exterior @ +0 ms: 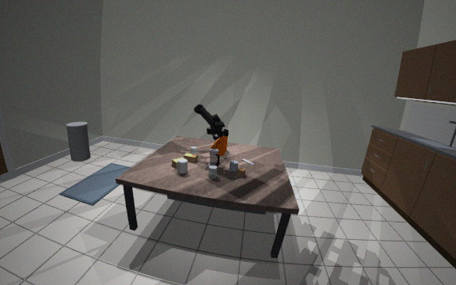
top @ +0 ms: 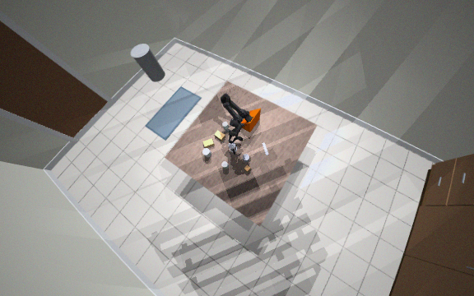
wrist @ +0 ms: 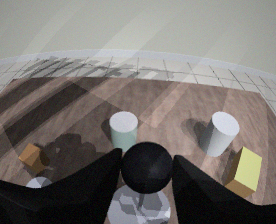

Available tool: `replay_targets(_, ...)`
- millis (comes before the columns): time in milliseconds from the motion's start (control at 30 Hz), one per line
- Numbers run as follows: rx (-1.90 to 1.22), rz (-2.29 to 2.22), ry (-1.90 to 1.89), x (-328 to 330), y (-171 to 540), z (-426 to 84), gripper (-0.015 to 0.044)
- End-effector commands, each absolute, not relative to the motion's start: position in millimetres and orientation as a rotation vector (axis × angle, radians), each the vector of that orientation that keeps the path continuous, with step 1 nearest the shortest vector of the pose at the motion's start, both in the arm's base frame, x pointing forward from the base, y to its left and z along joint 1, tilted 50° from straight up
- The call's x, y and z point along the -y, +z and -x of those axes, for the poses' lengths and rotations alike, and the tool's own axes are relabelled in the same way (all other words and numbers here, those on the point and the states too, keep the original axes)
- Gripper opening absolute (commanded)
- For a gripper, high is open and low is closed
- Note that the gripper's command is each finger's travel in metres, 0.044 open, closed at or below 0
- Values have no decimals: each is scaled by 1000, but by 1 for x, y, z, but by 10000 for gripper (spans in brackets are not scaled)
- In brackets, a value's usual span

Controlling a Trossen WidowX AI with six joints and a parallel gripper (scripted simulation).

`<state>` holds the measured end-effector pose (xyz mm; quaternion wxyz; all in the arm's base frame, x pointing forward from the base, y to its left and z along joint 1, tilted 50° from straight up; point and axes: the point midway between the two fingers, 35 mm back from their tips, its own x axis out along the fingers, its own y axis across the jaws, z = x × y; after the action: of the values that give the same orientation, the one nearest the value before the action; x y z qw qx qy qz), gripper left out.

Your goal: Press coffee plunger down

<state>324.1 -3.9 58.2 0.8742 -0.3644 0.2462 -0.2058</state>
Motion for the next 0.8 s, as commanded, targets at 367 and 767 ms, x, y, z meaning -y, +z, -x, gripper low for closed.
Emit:
replay_targets(367,-559,778,-441,31,31,-319,128)
replay_targets(767,-556,781,-442,46,18,-319,128)
